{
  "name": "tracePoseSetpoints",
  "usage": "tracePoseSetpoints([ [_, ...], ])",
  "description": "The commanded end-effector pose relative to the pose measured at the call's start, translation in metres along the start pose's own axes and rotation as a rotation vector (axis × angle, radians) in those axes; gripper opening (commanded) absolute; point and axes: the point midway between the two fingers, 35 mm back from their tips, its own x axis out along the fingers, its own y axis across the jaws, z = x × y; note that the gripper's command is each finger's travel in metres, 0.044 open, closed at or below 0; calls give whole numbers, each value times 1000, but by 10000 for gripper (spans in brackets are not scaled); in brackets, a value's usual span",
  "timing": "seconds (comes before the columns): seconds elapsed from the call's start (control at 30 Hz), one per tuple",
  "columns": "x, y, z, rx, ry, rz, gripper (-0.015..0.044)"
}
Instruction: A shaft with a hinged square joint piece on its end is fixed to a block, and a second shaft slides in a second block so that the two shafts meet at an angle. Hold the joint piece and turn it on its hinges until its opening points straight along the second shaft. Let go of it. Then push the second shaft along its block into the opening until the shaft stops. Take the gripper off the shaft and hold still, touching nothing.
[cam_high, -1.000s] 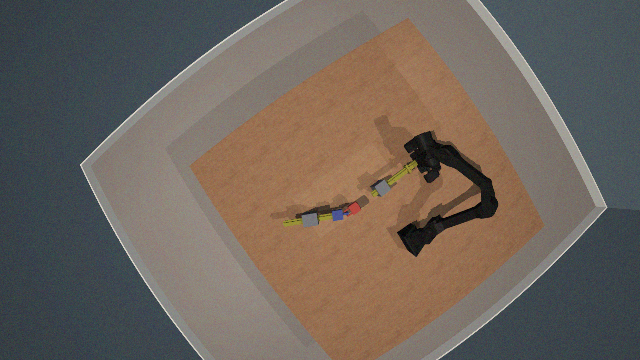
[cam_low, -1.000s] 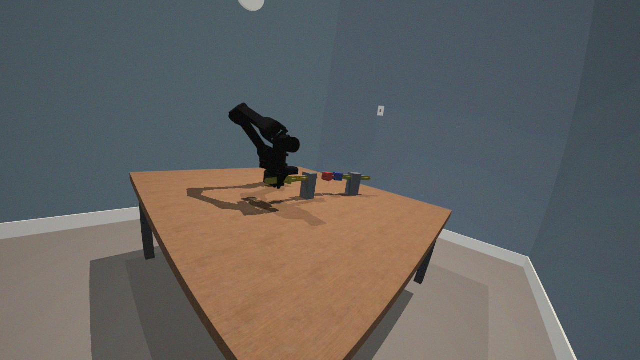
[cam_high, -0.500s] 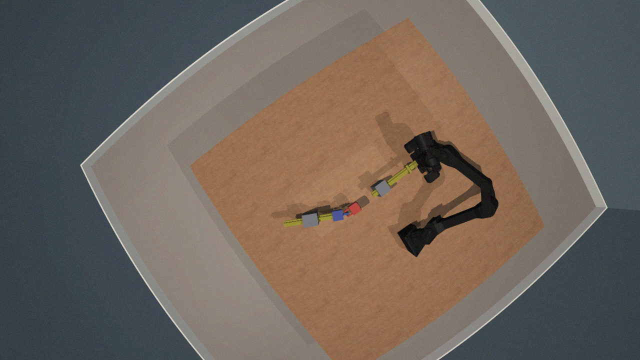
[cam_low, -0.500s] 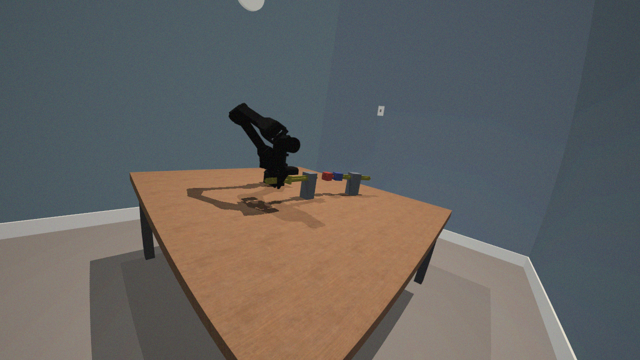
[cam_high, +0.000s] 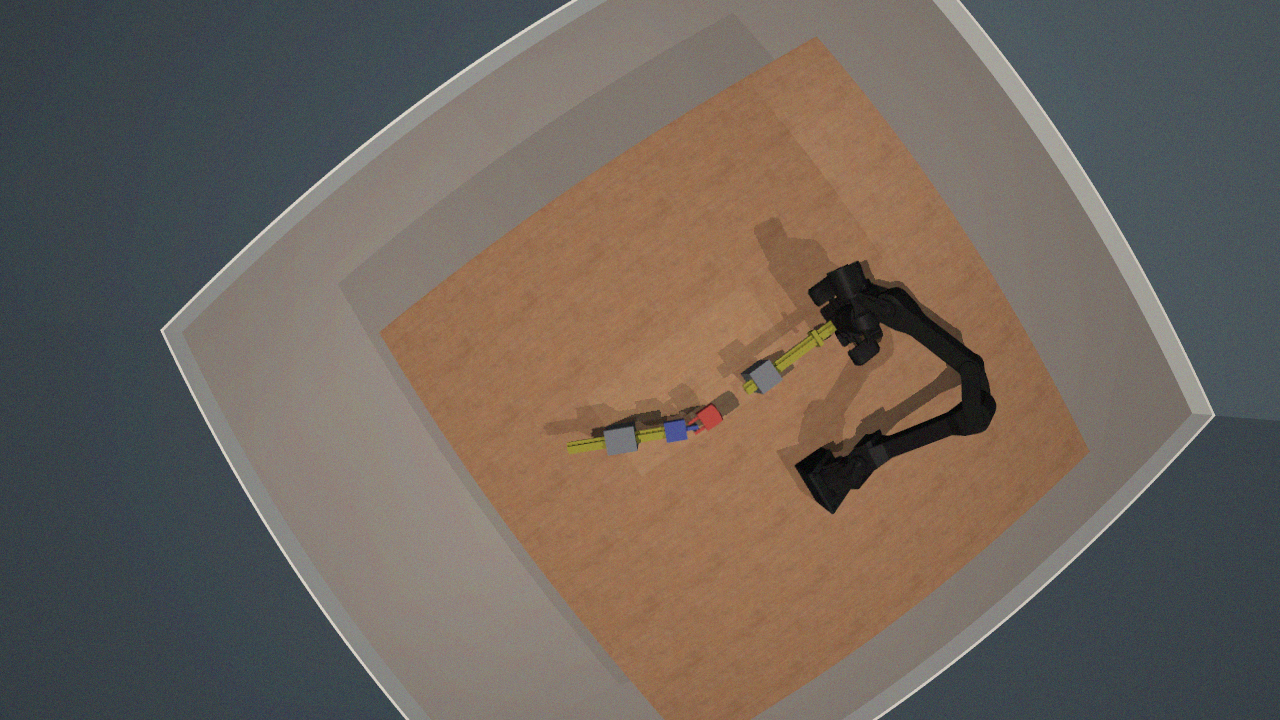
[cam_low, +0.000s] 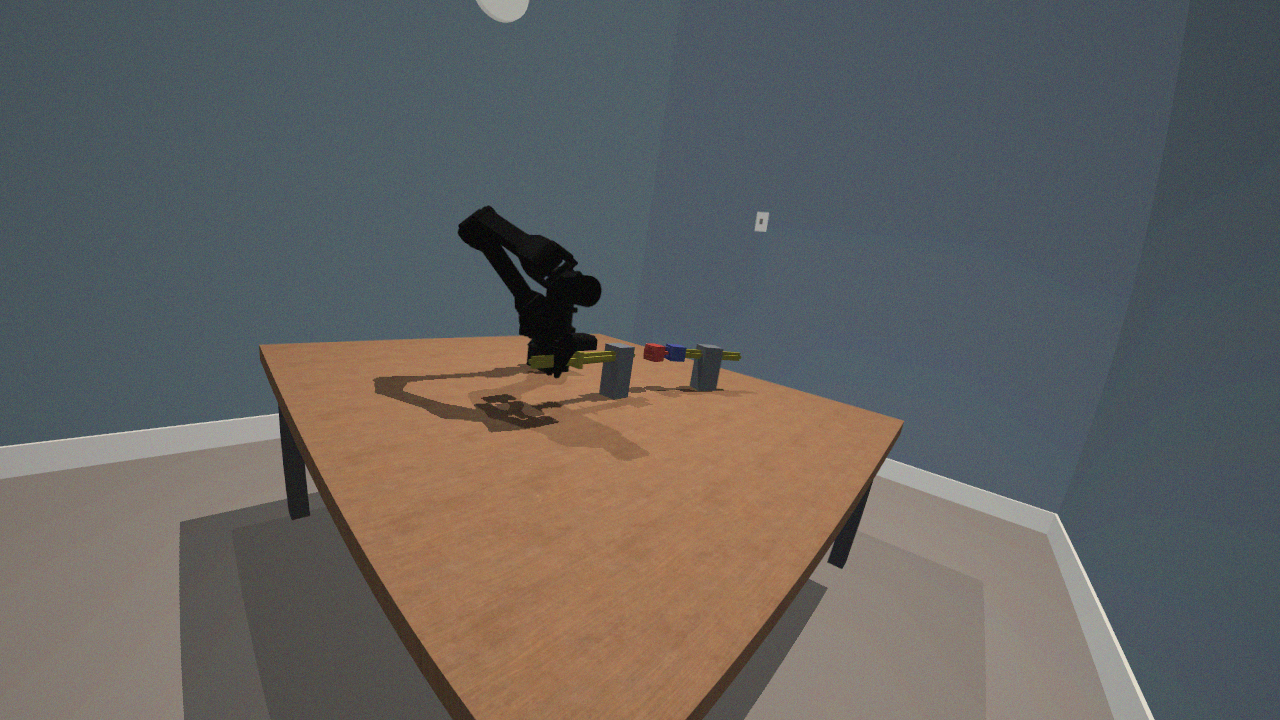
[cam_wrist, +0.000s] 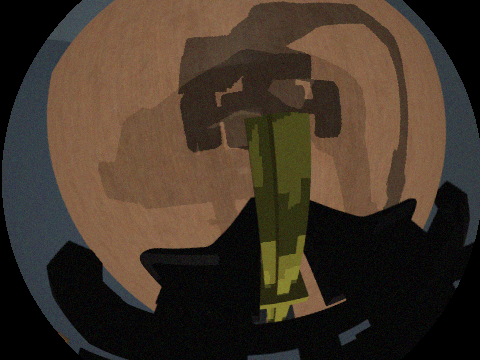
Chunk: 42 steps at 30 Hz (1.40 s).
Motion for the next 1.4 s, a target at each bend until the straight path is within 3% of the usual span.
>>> tracePoseSetpoints([
  [0.0,0,0,-1,-1,0,-1,0],
  [1.37,1,0,-63,-4,4,-23,0],
])
